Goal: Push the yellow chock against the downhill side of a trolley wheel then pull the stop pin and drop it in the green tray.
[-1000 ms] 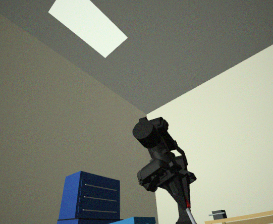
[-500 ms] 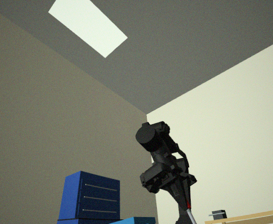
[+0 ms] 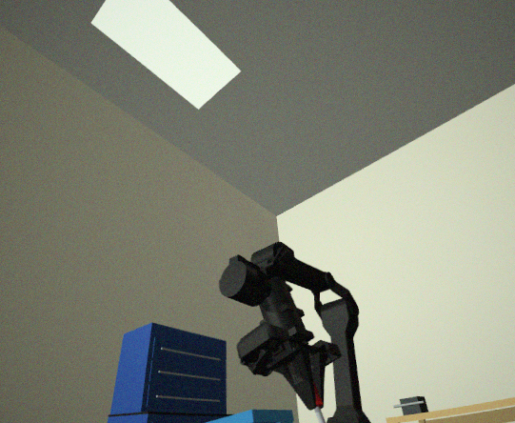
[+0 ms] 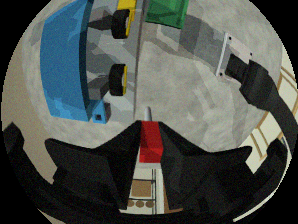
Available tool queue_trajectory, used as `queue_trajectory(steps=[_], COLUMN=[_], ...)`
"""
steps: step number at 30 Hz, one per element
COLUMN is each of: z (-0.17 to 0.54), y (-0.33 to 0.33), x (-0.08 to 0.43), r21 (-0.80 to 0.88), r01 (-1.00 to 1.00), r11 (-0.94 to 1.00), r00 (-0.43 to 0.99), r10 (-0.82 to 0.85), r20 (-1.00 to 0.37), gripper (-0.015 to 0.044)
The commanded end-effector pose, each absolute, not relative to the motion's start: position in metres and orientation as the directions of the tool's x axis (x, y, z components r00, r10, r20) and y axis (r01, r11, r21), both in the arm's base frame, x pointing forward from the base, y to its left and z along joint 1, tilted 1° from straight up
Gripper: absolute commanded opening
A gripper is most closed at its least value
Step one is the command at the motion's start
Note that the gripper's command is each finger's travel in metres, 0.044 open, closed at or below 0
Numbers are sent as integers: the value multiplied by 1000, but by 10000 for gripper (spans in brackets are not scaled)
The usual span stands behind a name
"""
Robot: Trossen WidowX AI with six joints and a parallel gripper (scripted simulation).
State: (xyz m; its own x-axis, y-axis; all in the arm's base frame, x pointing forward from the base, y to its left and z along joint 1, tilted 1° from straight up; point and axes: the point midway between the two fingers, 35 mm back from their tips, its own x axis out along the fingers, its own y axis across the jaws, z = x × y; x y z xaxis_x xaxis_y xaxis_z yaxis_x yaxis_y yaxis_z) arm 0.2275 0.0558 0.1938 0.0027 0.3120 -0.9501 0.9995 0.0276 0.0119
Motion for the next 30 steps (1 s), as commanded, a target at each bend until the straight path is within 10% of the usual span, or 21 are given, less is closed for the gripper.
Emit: queue_trajectory(steps=[1, 30], z=[190, 170], y=[43, -67], x=[227, 227], r21=[5, 4], r01=[1000, 1000], r11=[30, 30], r00=[-5, -5], r10=[316, 306], r20=[-949, -952], gripper=[0, 0])
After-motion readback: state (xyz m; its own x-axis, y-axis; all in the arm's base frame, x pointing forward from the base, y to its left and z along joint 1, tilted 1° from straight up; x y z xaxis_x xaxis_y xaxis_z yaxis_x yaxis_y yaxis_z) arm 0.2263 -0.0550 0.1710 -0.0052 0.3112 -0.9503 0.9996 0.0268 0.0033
